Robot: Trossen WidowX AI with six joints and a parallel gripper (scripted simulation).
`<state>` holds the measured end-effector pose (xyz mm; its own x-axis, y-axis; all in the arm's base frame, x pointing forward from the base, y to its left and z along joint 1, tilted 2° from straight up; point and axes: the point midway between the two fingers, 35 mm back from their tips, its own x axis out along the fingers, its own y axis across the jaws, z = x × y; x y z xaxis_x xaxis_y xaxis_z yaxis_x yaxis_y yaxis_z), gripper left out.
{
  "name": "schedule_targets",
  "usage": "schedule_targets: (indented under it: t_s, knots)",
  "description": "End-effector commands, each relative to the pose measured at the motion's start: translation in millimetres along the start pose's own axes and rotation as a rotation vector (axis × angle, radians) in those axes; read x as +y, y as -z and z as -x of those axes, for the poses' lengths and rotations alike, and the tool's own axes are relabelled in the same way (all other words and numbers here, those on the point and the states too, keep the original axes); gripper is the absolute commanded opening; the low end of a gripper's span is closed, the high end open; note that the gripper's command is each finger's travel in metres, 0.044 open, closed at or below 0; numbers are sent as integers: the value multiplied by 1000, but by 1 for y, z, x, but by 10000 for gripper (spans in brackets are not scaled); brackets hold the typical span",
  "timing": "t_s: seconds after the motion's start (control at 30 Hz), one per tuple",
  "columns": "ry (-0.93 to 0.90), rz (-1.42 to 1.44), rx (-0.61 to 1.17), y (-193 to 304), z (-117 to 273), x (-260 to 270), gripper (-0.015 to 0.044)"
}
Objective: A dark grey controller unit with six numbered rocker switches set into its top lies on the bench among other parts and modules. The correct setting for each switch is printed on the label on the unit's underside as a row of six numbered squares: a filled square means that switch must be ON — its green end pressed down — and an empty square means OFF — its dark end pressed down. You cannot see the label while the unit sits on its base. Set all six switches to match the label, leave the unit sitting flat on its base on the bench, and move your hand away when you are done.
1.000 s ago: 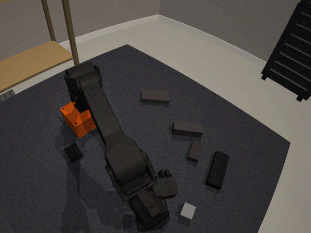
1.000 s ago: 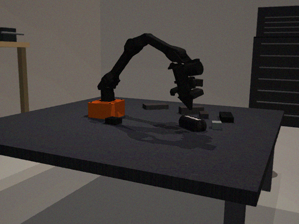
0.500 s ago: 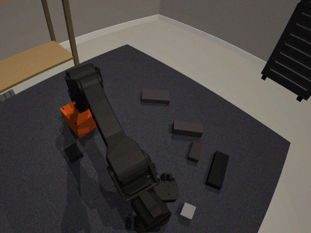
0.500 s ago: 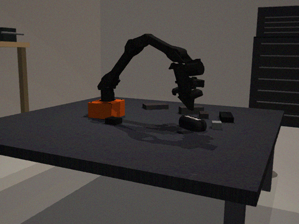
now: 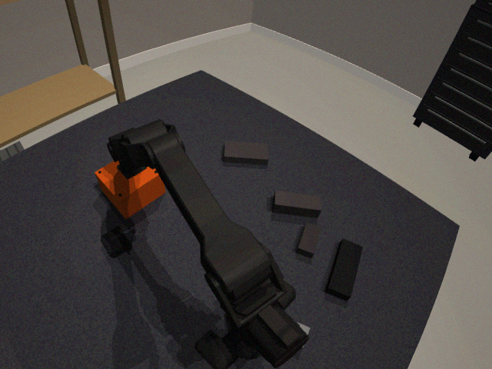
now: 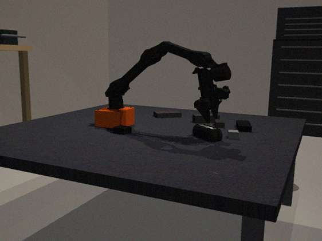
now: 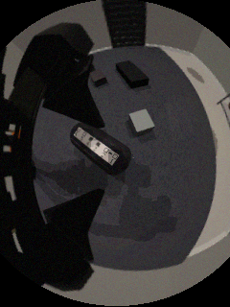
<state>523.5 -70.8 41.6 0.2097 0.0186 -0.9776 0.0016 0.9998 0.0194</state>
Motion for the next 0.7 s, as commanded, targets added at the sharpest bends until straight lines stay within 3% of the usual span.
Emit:
schedule_targets:
  t_s: [0.0, 0.1, 0.67]
  knots:
    - [53, -223, -3, -7, -2, 1, 440]
    - [83, -360, -11, -11, -2, 1, 440]
    - [85, -422, -3, -10, -18, 0, 440]
